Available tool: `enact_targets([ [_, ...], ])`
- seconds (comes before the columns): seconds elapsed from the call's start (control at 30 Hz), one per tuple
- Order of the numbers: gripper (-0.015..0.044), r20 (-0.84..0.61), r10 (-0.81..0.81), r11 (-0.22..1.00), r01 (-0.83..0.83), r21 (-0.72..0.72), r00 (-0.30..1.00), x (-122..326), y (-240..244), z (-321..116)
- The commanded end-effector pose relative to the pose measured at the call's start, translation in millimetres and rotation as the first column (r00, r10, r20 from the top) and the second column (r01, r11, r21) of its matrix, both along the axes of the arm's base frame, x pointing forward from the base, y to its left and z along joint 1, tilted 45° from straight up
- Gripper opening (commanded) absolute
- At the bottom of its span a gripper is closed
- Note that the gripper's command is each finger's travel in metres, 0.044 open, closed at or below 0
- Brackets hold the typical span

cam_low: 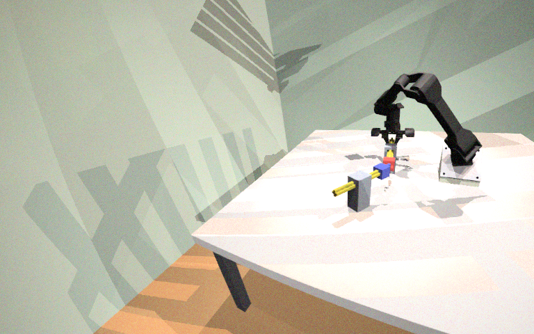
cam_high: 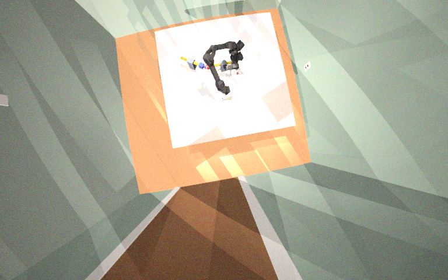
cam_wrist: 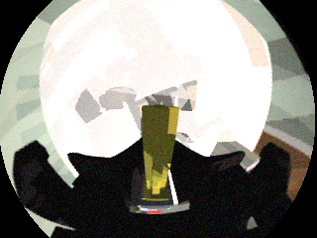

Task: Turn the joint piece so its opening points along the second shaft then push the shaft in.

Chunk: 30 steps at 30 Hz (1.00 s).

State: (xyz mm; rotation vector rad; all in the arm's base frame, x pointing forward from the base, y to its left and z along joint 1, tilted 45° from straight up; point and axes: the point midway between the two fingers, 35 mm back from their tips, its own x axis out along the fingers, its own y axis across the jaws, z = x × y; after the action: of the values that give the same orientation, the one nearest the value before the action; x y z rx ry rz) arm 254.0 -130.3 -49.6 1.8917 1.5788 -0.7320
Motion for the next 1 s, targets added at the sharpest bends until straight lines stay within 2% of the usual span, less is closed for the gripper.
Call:
enact_targets([
  [0.0,0.0,0.001,-0.006,1.0,0.006,0.003,1.0,0.6,4.4,4.1],
  [0.37,0.0,-0.001,0.0,1.0,0.0,0.0,1.0,0.2,1.8,1.7],
  [0.47,0.0067,-0.001,0.0,1.0,0.0,0.0,1.0,0.2,1.8,1.7],
  [0.63,0.0067,-0.001,0.0,1.0,0.0,0.0,1.0,0.2,1.8,1.7],
  [0.97,0.0329,-0.001,0.0,1.0,0.0,0.0,1.0,0.2,1.8,1.7],
])
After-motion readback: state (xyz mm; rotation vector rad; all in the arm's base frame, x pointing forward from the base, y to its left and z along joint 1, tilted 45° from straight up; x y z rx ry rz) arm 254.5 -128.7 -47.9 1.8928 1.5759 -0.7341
